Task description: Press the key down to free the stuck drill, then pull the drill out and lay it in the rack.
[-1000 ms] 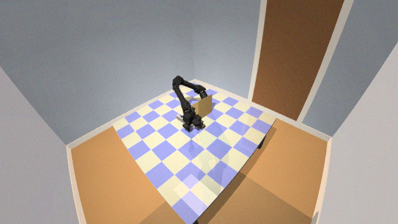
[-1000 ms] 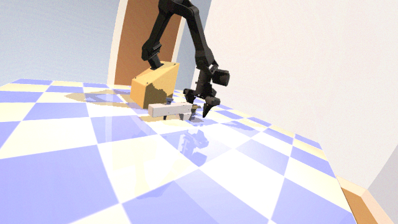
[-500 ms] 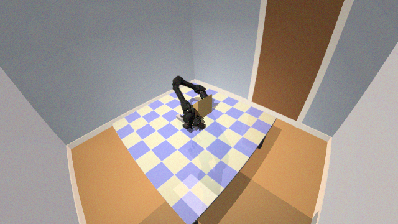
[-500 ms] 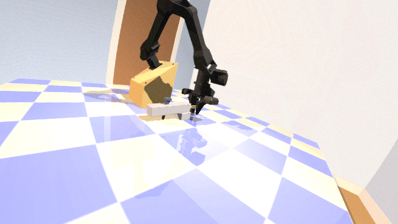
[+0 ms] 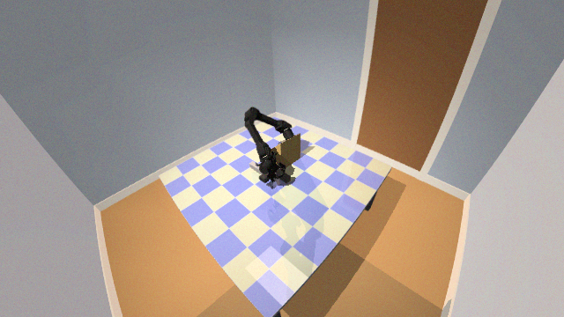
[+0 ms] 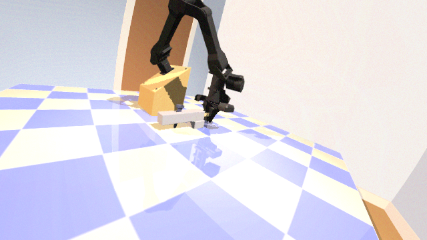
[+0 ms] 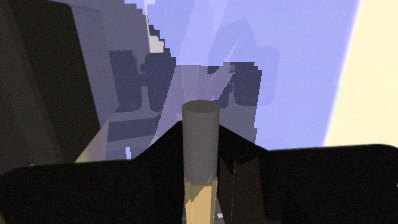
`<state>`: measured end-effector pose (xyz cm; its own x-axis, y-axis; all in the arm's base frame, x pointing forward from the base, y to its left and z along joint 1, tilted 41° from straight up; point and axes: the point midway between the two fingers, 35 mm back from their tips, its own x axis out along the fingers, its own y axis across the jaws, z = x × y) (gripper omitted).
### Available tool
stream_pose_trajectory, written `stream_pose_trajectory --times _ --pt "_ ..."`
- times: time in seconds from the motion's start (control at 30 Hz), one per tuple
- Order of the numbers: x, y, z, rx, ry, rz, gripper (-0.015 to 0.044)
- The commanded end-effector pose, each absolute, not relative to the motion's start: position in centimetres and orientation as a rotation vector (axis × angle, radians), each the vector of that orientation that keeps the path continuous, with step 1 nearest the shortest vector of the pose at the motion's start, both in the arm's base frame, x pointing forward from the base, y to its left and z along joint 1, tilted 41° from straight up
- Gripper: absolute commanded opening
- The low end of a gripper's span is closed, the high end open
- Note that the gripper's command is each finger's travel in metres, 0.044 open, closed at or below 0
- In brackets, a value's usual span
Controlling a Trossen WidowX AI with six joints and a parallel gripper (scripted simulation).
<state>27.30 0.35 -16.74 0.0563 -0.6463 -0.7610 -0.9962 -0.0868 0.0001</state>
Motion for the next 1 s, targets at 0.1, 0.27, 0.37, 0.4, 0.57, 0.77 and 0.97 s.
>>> stream_pose_trajectory --times 0.1,0.27,0.37,0.4,0.57,0.77,0.97 --pt "27.14 0.46 -16.58 -1.799 1.644 0.828 0.0000" --pt "27.09 0.50 -16.53 -1.799 1.644 0.828 0.0000" --pt "27.06 0.52 -16.50 -1.799 1.644 0.829 0.0000" --pt "27.05 0.53 -16.49 -1.799 1.644 0.829 0.0000" --pt "27.02 0.55 -16.45 -1.799 1.644 0.829 0.0000" --pt "26.99 0.56 -16.43 -1.799 1.644 0.829 0.0000" --pt "26.97 0.55 -16.42 -1.799 1.644 0.829 0.0000"
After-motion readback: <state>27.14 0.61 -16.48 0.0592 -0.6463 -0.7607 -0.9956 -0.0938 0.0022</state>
